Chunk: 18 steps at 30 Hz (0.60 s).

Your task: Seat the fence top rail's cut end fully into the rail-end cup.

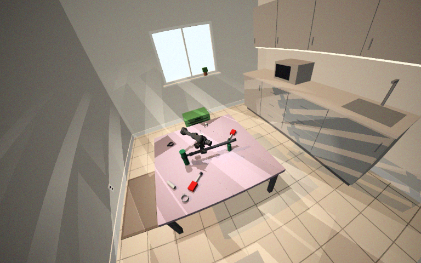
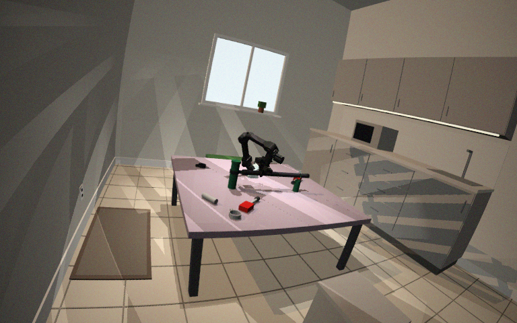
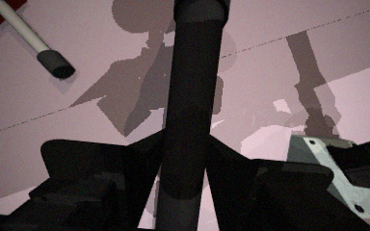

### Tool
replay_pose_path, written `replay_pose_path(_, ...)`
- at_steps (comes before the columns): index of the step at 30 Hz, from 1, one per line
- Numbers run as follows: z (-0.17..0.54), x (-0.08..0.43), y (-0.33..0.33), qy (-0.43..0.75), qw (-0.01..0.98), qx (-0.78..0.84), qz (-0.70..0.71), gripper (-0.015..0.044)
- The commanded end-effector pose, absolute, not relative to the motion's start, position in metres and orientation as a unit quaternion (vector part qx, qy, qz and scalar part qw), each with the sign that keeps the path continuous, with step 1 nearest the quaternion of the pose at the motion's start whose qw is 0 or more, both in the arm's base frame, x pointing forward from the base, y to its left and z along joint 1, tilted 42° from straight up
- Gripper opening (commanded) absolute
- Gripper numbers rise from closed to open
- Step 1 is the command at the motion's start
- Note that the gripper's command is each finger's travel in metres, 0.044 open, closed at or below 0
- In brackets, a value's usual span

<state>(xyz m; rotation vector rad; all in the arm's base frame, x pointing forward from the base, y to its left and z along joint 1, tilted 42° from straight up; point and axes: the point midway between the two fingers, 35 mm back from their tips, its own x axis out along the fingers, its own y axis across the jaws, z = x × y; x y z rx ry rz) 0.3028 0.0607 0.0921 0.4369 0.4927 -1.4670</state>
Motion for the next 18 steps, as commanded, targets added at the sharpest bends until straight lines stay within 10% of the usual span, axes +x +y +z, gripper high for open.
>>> replay_pose_path(1,0.0921,0.3028,0.0607,0.221,0.694,0.196,-0.657,0.0000)
replay_pose_path(9,0.0921,0.3028,0.0607,0.221,0.694,0.196,-0.657,0.0000)
replay_pose_path(18,0.0921,0.3028,0.0607,0.221,0.694,0.196,-0.657,0.0236)
